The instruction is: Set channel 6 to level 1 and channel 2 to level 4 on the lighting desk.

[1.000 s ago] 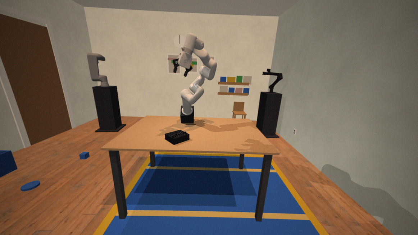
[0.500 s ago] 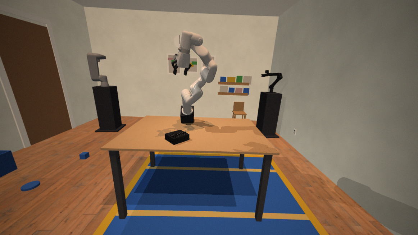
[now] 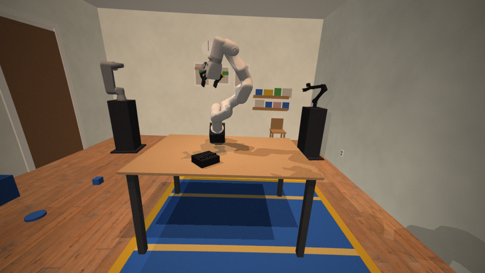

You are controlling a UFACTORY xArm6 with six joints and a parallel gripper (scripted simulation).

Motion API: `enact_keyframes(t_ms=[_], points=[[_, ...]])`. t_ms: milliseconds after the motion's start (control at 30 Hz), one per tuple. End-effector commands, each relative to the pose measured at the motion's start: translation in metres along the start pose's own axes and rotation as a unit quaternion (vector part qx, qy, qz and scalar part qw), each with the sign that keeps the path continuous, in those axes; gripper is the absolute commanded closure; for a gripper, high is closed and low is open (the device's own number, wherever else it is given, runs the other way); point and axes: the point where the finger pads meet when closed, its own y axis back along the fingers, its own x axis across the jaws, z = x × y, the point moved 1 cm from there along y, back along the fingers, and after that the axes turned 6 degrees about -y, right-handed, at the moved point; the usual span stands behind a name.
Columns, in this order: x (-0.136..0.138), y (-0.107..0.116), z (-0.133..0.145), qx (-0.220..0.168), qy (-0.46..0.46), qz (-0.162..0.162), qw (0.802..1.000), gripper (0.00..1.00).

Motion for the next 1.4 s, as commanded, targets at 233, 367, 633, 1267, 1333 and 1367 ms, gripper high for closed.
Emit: enact_keyframes(t_ms=[233,367,633,1267,1333,1367], points=[[0.000,0.000,0.000,0.017,0.002,0.002,1.000,0.00],[0.000,0.000,0.000,0.017,0.002,0.002,1.000,0.00],[0.000,0.000,0.000,0.017,0.002,0.002,1.000,0.00],[-0.048,-0.054,-0.015,-0.059,0.082,-0.018,0.995,0.00],[-0.048,-0.054,-0.015,-0.059,0.082,-0.018,0.995,0.00],[-0.056,-0.069,-0.015,-0.072,0.097,-0.020,0.992,0.00]])
